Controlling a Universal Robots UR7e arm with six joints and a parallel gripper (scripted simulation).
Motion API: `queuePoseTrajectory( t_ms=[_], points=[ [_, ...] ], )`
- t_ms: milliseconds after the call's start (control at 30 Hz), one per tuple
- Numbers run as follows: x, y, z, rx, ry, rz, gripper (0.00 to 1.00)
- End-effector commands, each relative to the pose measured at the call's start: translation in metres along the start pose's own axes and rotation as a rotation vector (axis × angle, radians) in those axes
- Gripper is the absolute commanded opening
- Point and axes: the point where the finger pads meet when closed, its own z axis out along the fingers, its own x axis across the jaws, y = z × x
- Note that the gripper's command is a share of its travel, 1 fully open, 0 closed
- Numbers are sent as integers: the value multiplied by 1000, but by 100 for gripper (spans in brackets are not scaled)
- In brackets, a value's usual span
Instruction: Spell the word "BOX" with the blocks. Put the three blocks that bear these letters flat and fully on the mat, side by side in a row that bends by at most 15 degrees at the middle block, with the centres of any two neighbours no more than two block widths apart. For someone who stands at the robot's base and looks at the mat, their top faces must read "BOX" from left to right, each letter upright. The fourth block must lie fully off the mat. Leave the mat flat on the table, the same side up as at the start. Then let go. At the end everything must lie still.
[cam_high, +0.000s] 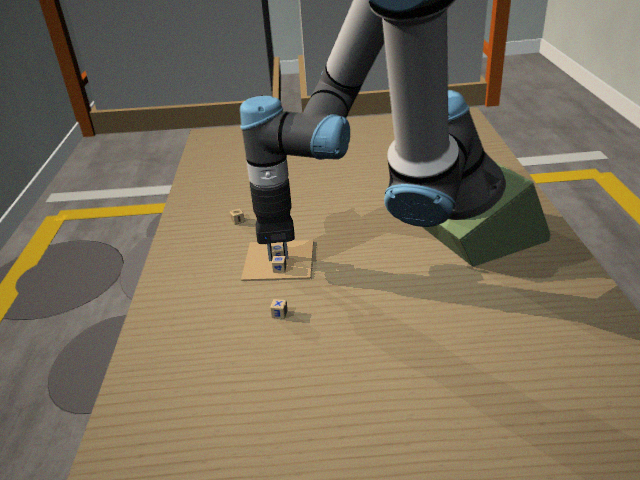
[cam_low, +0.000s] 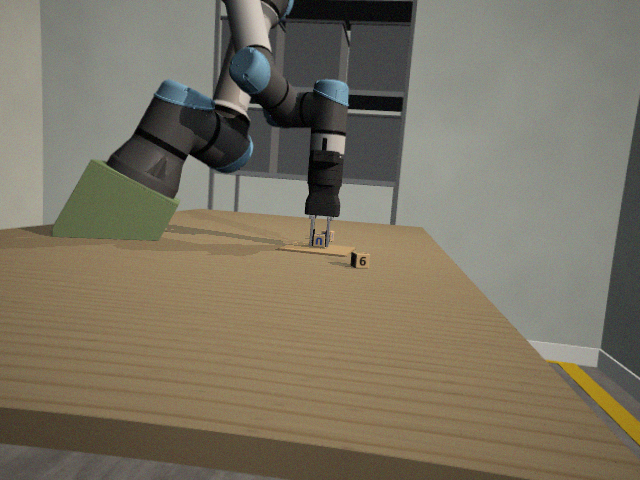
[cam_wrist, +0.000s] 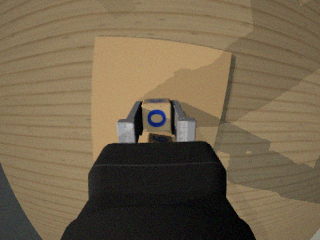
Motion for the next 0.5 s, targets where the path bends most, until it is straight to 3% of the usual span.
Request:
queuePoseTrajectory(
  t_ms=[0,467],
  points=[
    [0,0,1,0,-1,0,49],
    [0,0,2,0,-1,0,49]
  ],
)
